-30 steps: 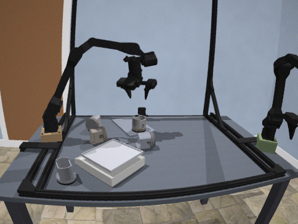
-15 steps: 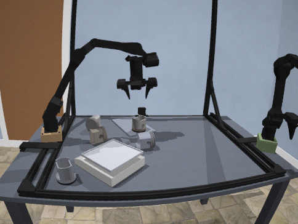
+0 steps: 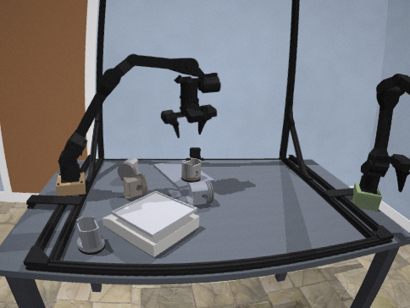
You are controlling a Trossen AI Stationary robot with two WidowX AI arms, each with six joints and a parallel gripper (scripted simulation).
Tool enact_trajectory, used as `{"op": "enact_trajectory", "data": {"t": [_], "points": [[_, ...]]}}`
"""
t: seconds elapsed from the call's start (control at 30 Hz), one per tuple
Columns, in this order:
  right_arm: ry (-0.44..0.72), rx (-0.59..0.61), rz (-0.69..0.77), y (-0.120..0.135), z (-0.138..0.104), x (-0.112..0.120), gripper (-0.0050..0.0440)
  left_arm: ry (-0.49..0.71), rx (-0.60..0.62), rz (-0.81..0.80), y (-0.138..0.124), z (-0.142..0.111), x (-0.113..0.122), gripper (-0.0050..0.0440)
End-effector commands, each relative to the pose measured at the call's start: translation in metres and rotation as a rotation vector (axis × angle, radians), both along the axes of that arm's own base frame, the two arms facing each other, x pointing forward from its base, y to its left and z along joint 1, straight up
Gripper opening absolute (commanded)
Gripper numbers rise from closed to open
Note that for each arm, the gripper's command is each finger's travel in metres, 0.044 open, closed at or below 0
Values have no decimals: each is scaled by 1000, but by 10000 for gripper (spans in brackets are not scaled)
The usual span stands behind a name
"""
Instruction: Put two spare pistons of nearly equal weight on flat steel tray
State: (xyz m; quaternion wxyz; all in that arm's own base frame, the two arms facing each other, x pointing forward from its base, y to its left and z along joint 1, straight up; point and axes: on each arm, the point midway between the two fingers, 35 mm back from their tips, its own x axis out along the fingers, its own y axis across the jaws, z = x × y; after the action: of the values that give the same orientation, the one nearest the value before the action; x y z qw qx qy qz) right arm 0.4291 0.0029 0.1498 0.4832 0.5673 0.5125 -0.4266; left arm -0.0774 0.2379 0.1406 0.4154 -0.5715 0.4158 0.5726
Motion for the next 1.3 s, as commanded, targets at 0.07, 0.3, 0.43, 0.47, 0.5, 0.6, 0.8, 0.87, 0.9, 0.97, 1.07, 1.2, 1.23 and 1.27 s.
{"op": "enact_trajectory", "data": {"t": [0.07,0.3,0.43,0.47,0.5,0.6,0.8,0.87,0.9,0.97,1.07,1.2,1.23,1.27], "points": [[8,-16,103,0,-5,1,378,-2,-1,-1,0,0,0,440],[0,-43,287,0,-5,1,378,-2,-1,-1,0,0,0,440],[-4,-58,393,0,-5,1,378,-2,-1,-1,0,0,0,440],[-5,-62,419,0,-5,1,378,-2,-1,-1,0,0,0,440],[-6,-66,445,0,-5,1,378,-2,-1,-1,0,0,0,440],[-9,-73,498,0,-5,1,378,-2,-1,-1,0,0,0,440],[-14,-92,630,0,-5,1,378,-2,-1,-1,0,0,0,440],[-16,-100,683,0,-5,1,378,-2,-1,-1,0,0,0,440],[-17,-104,709,0,-5,1,378,-2,-1,-1,0,0,0,440],[-19,-111,762,0,-5,1,378,-2,-1,-1,0,0,0,440],[-23,-123,841,0,-5,1,378,-2,-1,-1,0,0,0,440],[-25,-131,894,0,-5,1,378,-2,-1,-1,0,0,0,440],[-26,-134,920,0,-5,1,378,-2,-1,-1,0,0,0,440],[-27,-138,946,0,-5,1,378,-2,-1,-1,0,0,0,440]]}}
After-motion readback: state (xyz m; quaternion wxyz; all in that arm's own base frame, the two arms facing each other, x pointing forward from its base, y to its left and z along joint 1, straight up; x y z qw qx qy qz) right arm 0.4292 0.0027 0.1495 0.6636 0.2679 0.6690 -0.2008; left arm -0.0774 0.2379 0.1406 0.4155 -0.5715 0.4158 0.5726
